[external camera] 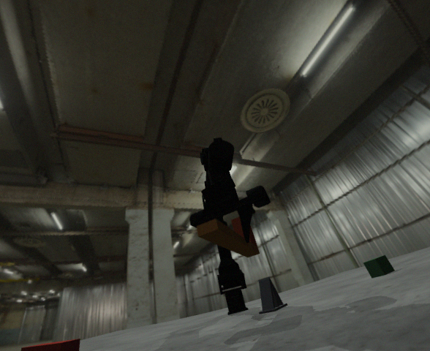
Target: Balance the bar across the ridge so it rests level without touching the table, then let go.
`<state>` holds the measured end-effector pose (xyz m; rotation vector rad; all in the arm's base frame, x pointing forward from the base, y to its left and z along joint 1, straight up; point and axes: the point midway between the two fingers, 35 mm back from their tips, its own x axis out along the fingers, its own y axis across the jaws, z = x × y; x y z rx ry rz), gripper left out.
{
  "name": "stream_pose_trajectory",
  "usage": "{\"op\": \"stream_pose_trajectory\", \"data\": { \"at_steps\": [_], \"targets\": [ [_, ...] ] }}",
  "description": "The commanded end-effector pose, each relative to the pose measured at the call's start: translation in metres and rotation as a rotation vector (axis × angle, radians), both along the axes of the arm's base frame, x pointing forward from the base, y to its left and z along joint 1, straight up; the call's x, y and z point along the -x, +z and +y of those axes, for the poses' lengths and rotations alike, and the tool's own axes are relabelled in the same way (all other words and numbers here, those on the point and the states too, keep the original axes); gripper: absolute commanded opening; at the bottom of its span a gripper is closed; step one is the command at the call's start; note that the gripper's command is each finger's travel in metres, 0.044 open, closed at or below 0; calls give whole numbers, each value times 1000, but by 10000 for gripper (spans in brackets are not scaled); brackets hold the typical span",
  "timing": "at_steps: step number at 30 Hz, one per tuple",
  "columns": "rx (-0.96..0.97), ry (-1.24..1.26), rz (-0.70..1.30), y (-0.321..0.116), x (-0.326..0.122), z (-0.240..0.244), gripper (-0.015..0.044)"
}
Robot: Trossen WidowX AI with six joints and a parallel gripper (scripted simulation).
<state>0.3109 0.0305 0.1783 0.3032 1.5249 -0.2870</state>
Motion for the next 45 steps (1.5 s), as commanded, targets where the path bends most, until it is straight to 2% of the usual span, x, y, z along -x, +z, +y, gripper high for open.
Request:
{"op": "stream_pose_trajectory", "data": {
  "at_steps": [1, 45],
  "targets": [
    [6, 137, -2, 0, 4, 2, 0],
    [48, 1896, -10, -7, 46, 44, 0]
  ]
}}
